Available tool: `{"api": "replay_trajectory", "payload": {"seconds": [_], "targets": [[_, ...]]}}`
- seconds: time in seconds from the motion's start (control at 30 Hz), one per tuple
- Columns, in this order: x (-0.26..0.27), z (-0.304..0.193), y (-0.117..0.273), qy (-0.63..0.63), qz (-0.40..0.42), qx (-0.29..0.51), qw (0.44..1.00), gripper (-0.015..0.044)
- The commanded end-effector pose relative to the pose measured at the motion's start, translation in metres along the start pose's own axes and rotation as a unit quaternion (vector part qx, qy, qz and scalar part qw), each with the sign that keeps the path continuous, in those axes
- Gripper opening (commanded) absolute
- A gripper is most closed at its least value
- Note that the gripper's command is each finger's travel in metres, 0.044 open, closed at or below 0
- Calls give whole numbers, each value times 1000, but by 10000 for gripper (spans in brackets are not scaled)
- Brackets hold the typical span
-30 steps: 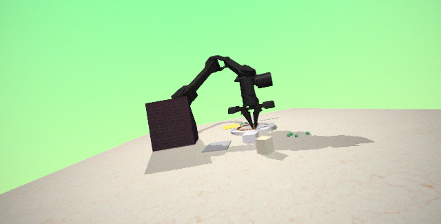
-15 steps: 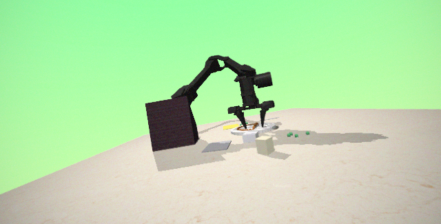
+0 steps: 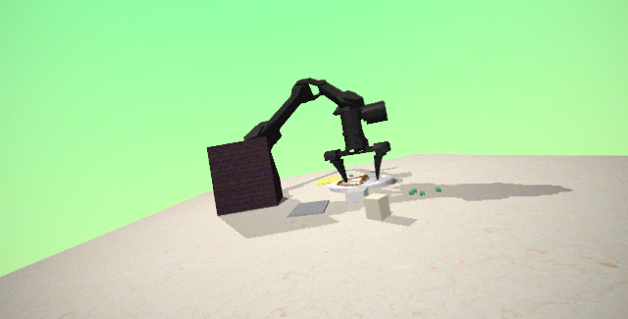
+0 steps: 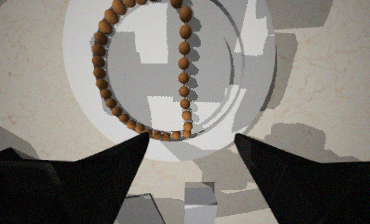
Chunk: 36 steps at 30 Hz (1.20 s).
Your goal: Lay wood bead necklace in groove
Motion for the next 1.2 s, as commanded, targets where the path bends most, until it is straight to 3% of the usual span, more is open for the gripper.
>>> {"api": "replay_trajectory", "payload": {"seconds": [0.0, 0.43, 0.67, 0.83, 1.17], "targets": [[0, 0, 0, 2, 0, 1, 1000, 440], [0, 0, 0, 2, 0, 1, 1000, 440], [3, 10, 31, 14, 0, 2, 1000, 256], [3, 10, 28, 14, 0, 2, 1000, 125], [2, 10, 20, 15, -2, 1, 1000, 120]]}}
Point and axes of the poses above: the point midway between the two fingers, 35 mm back from their tips, its own y axis back along the fingers, its own x axis across the jaws, z = x × y, the point moved 10 cm from there along y, back along the fingers, and after that the axes turned 5 degrees about y, right-handed, at the moved point
